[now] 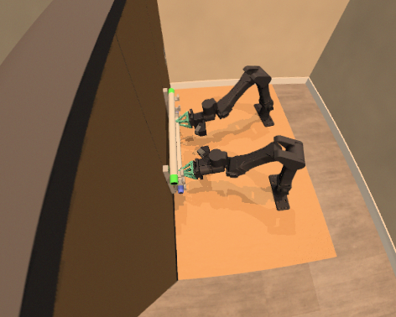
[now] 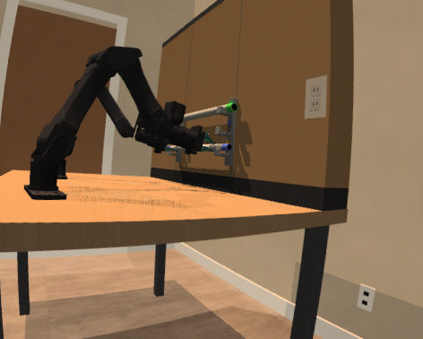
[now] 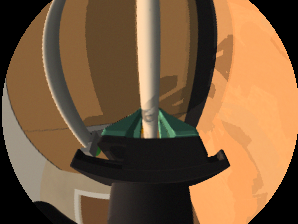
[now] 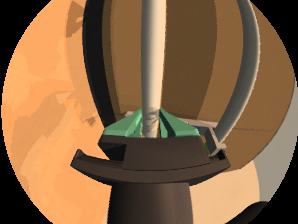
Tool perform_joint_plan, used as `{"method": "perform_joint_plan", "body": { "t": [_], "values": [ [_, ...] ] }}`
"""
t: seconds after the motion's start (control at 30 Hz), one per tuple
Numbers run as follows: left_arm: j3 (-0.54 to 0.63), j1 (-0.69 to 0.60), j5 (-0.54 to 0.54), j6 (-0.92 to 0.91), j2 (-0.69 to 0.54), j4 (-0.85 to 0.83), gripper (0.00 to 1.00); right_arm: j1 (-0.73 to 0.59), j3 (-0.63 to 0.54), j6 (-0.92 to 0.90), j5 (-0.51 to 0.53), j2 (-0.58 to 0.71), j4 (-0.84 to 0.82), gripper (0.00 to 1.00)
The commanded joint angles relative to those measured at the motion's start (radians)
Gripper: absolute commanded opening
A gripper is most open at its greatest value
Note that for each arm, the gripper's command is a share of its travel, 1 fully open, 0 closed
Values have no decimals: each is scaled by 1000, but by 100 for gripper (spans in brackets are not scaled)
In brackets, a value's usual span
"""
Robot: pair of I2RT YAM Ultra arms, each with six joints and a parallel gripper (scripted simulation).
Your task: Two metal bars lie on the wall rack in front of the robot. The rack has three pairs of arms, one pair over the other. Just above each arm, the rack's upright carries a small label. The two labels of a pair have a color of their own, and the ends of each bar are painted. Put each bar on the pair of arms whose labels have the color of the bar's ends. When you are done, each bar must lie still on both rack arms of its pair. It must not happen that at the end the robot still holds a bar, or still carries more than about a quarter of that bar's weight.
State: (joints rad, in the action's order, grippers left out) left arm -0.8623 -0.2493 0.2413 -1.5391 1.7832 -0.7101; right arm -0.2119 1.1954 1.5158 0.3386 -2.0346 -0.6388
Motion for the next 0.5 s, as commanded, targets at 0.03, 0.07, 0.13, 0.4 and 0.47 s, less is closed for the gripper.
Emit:
{"method": "perform_joint_plan", "body": {
  "t": [0.03, 0.07, 0.13, 0.4, 0.47],
  "values": [
    [-63, 5, 21, -28, -62, -84, 0, 1, 62, 50, 26, 64, -72, 0],
    [-63, 5, 21, -28, -63, -84, 0, 1, 62, 50, 26, 64, -71, 0],
    [-63, 5, 21, -28, -63, -83, 0, 1, 63, 50, 26, 65, -71, 0],
    [-45, 0, 25, -27, -78, -86, 0, -4, 43, 49, 31, 78, -77, 0],
    [-40, -1, 26, -27, -82, -87, 0, -5, 37, 49, 32, 81, -78, 0]
  ]
}}
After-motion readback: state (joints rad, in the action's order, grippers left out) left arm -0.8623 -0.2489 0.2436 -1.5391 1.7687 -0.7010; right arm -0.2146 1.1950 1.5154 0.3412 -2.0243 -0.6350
